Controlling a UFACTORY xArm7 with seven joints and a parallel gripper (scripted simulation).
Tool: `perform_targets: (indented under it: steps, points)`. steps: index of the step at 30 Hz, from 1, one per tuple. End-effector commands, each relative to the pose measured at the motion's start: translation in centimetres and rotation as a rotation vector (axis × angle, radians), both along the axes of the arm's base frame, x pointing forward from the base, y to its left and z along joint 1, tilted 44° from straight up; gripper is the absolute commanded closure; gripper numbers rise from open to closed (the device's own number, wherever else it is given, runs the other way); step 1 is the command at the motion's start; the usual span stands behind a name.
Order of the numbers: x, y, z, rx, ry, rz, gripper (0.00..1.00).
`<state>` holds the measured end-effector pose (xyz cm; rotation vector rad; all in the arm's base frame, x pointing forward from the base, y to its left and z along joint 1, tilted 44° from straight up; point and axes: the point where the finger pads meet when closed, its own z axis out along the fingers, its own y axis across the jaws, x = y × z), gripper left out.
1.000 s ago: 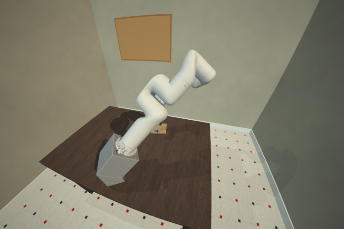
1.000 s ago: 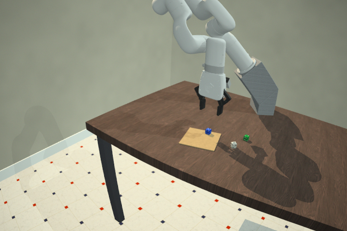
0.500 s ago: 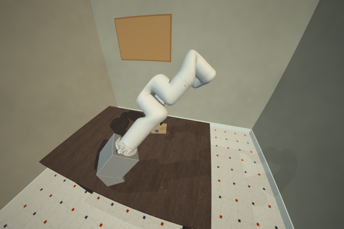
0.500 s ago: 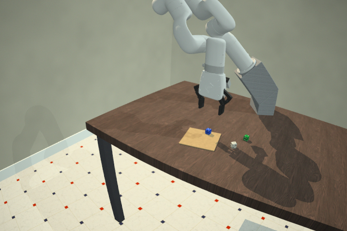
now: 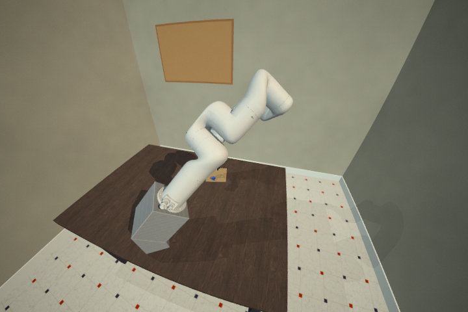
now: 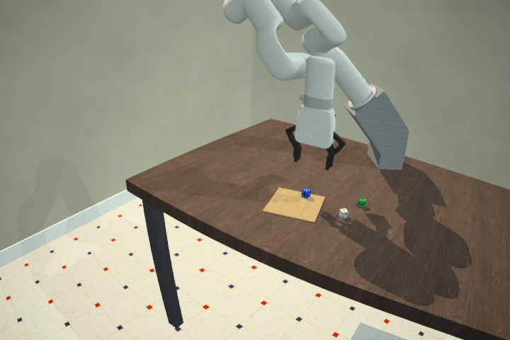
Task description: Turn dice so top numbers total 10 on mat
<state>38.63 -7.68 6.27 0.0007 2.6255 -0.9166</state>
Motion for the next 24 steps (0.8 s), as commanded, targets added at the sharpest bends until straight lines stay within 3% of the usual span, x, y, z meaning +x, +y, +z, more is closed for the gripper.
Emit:
perform_targets:
  steps: [1, 6, 9, 11, 24]
  points:
    - [0.1, 0.7, -0.6, -0.055, 0.109, 0.125, 0.00]
    - [0.2, 1.3, -1.4, -0.117, 0.227, 0.263, 0.00]
    - [0.2, 1.4, -1.5, -0.121, 0.234, 0.272, 0.00]
    - [0.2, 1.9, -2.1, -0.168, 0.322, 0.376, 0.00]
    - [0.2, 3.5, -3.9, -0.315, 0.598, 0.706, 0.00]
